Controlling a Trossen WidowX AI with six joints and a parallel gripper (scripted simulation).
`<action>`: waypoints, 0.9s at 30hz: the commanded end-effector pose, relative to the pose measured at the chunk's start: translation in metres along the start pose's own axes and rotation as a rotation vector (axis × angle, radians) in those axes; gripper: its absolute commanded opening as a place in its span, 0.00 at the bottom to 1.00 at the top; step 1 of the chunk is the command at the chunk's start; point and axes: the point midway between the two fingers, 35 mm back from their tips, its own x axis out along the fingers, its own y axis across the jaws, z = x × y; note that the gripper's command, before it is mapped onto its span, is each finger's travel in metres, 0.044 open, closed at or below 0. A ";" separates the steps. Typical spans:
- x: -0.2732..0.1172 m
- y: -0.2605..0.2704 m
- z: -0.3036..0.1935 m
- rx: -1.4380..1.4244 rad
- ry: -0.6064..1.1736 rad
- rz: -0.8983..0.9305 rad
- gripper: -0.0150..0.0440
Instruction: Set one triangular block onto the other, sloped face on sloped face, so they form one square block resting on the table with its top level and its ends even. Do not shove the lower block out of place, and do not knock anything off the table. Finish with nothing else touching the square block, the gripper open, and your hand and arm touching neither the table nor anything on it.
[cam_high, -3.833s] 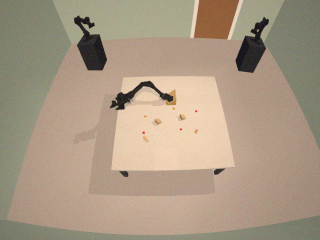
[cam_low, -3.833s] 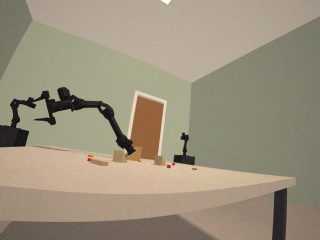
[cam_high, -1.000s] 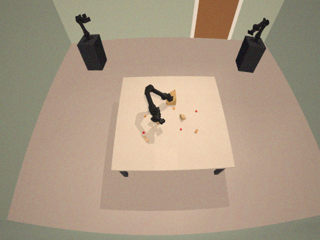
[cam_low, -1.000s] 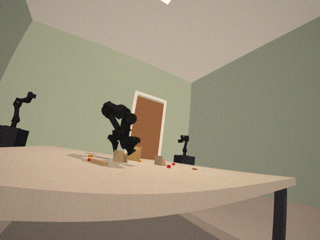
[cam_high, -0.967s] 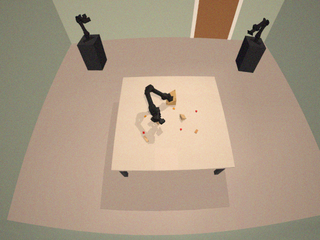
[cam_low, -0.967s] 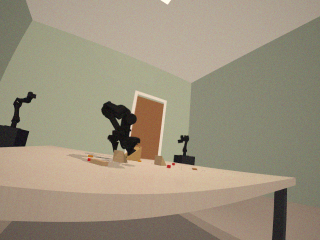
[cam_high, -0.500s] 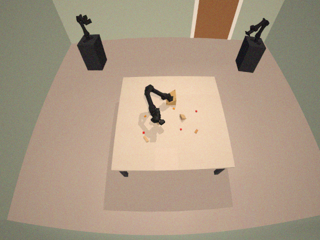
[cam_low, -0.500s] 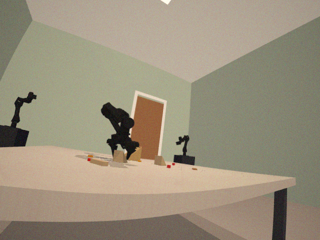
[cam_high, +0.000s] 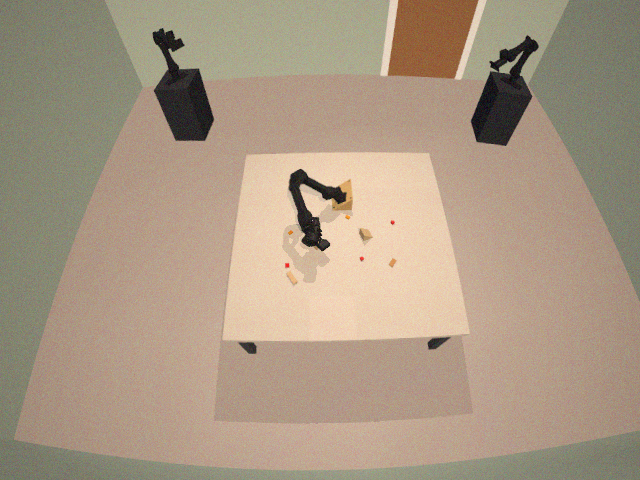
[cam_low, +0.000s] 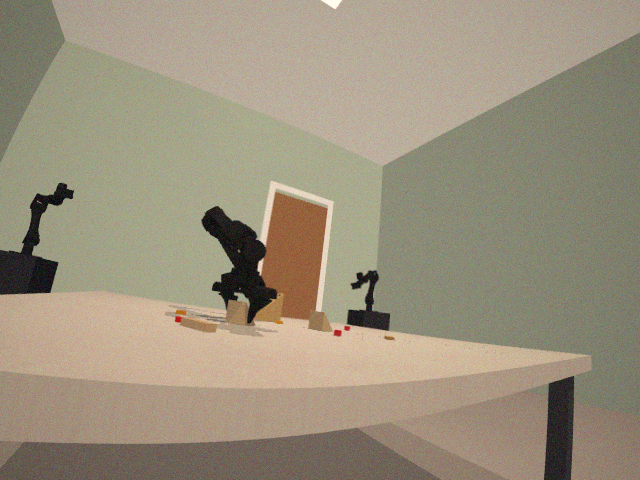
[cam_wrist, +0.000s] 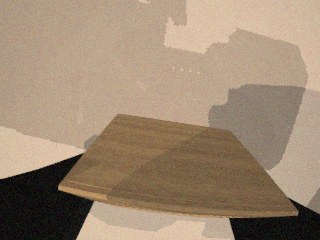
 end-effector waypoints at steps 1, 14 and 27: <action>0.000 -0.001 0.001 -0.004 -0.005 -0.004 0.70; -0.018 0.000 0.000 -0.002 -0.001 -0.001 0.25; -0.029 0.000 0.000 -0.005 0.001 0.000 0.25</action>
